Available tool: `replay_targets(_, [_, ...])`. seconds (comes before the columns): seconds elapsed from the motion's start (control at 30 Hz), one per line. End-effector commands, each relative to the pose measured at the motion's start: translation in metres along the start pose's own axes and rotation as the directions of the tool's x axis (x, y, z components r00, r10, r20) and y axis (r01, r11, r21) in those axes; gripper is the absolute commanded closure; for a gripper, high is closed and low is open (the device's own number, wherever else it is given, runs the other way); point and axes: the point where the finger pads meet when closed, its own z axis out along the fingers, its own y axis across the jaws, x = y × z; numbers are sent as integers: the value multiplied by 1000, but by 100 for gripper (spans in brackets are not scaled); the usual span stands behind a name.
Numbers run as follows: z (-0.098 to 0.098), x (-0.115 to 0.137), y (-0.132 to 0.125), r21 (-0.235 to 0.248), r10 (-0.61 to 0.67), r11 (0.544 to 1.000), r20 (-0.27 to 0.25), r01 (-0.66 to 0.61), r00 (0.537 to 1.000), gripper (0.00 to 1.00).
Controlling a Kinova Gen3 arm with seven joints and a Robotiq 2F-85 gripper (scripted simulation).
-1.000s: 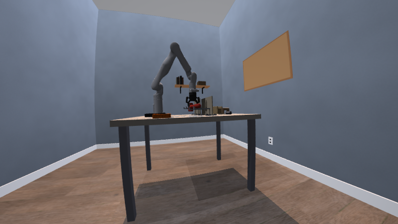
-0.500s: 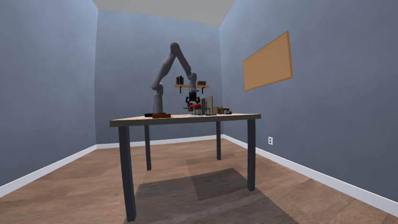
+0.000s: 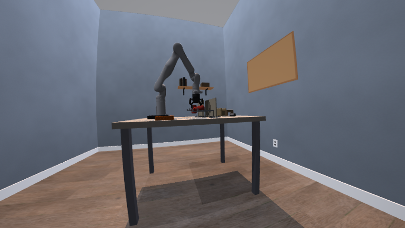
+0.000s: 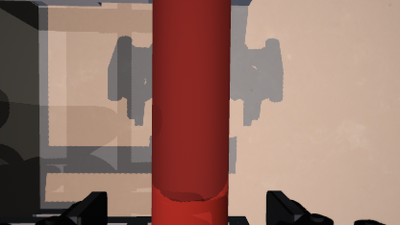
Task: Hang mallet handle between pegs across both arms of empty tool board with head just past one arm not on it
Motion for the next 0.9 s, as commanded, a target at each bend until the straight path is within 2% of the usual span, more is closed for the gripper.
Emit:
replay_targets(0.0, [-10,1,-4,8,2,1000,-2,-2,1000,0])
replay_targets(0.17, [-34,0,1,-4,1,1000,-2,-1,1000,0])
replay_targets(0.23, [-34,0,1,-4,1,1000,-2,-1,1000,0])
replay_targets(0.27, [-39,0,-3,9,1,1000,-2,-1,1000,0])
replay_targets(0.3, [-45,0,1,-4,2,1000,-2,-2,1000,0])
replay_targets(0.57, [-86,-1,0,-3,1,1000,0,-1,1000,0])
replay_targets(0.7, [-95,-1,-2,8,0,1000,0,0,1000,0])
replay_targets(0.87, [-96,-2,0,5,-1,1000,1,1,1000,0])
